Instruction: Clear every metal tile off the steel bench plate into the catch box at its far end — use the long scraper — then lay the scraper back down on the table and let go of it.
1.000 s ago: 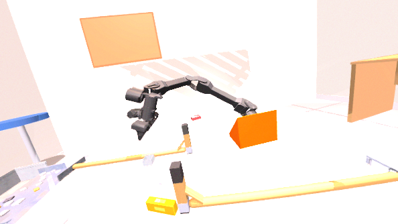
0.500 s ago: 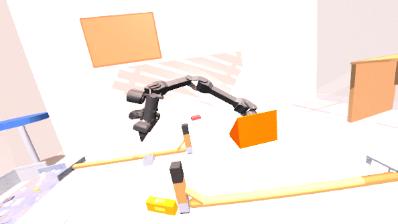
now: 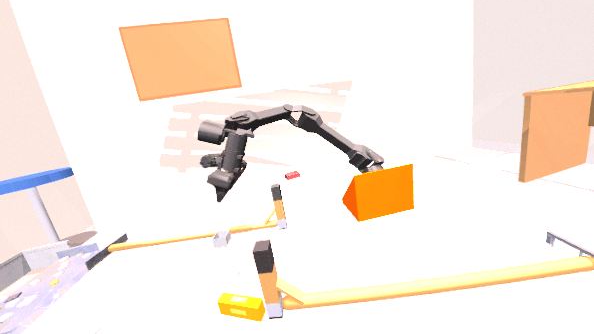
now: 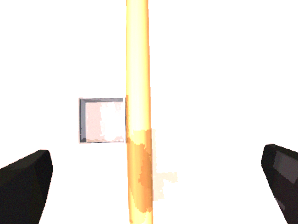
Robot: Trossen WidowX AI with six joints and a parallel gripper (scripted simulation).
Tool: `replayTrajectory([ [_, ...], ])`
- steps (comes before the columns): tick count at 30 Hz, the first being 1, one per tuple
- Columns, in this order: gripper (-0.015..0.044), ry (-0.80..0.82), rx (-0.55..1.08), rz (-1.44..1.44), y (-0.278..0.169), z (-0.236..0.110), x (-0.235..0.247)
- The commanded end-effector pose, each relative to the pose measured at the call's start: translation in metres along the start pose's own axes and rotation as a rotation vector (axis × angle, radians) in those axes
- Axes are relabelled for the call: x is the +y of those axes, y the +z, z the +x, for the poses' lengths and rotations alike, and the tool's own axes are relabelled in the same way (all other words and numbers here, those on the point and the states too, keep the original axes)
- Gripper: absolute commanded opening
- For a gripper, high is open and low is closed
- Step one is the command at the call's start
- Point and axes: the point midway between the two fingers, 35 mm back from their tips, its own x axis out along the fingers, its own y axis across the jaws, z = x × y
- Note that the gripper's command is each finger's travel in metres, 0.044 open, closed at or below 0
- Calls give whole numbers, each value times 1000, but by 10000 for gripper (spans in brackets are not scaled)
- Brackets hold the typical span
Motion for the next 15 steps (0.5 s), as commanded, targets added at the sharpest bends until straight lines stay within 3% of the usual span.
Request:
replayTrajectory([
  [1,440,-1,-13,7,-6,-12,3],
  [15,440,2,-46,3,-34,-46,12],
])
